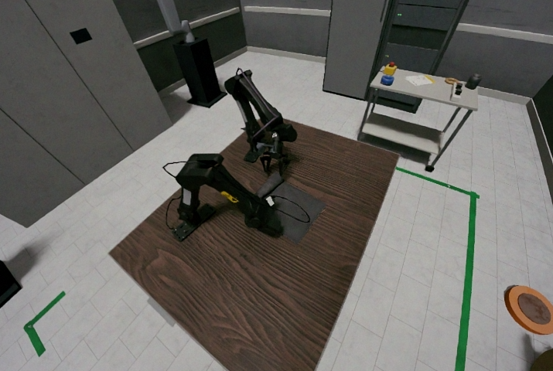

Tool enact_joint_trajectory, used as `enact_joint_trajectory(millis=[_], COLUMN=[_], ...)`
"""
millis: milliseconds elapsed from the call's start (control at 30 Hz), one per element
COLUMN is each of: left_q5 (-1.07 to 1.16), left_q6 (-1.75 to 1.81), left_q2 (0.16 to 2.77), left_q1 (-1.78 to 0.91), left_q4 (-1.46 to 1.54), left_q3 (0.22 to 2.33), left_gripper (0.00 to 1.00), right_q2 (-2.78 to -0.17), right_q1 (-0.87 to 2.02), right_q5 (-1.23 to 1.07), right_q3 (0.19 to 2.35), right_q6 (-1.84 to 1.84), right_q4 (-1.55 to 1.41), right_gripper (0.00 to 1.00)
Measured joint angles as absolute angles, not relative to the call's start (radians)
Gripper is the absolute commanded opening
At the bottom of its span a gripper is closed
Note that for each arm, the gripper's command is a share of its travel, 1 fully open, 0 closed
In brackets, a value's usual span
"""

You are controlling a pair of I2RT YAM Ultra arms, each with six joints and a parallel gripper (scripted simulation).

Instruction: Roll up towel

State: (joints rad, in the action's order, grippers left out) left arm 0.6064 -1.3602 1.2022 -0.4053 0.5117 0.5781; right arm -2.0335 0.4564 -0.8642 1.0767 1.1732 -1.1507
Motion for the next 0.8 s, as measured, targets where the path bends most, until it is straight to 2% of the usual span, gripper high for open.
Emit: enact_joint_trajectory(millis=[300,667,800], left_q5=[0.618,0.619,0.619], left_q6=[-1.388,-1.392,-1.392], left_q2=[1.237,1.352,1.358], left_q1=[-0.405,-0.405,-0.405], left_q4=[0.454,0.266,0.226], left_q3=[0.575,0.461,0.461], left_gripper=[0.98,0.98,0.81], right_q2=[-2.033,-2.033,-2.033], right_q1=[0.456,0.456,0.456], right_q5=[-0.867,-0.867,-0.867], right_q3=[1.077,1.077,1.077], right_q6=[1.175,1.176,1.176], right_q4=[-1.151,-1.151,-1.151], right_gripper=[0.21,0.21,0.21])
